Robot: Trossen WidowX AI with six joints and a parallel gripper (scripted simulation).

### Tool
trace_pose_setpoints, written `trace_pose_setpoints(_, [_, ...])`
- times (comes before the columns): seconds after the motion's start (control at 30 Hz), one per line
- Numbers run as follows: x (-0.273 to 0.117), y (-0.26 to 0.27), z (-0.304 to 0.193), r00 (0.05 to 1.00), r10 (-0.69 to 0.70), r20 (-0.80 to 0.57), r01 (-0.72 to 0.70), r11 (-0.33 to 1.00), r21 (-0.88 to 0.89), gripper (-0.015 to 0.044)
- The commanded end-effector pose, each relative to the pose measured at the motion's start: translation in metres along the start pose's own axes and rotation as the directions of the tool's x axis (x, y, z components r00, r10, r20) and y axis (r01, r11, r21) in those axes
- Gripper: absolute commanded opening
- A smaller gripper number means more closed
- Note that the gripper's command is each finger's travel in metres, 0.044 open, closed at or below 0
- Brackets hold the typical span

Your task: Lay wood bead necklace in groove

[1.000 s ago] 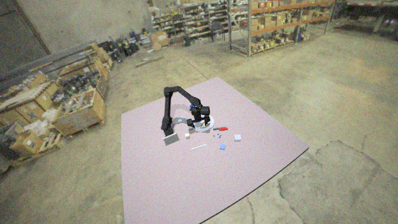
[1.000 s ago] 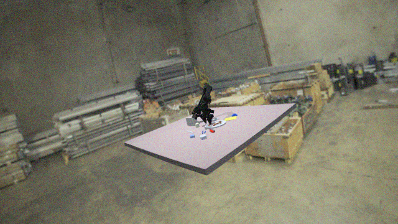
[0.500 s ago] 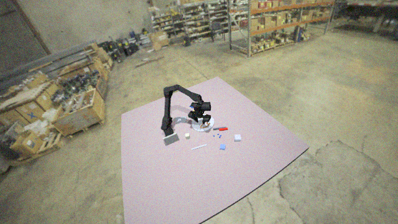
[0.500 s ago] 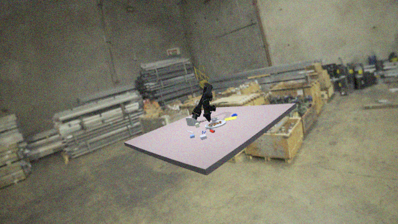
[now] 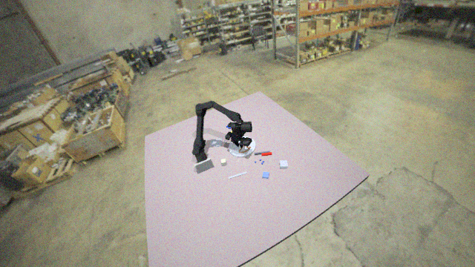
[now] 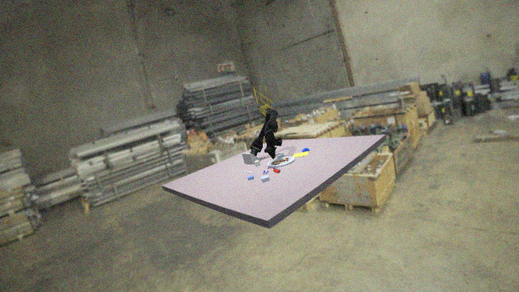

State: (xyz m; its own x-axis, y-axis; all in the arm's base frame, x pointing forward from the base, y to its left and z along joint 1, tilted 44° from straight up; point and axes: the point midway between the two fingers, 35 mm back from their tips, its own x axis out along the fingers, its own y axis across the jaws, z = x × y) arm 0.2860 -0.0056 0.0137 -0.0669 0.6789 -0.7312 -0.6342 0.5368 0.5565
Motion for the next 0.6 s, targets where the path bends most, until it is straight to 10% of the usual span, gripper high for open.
trace_pose_setpoints(0.0, [0.001,-0.001,0.0,1.0,-0.003,0.003,0.003,1.0,-0.002,0.012])
trace_pose_setpoints(0.57, [0.027,0.001,0.0,1.0,0.005,0.002,-0.005,1.0,0.003,0.012])
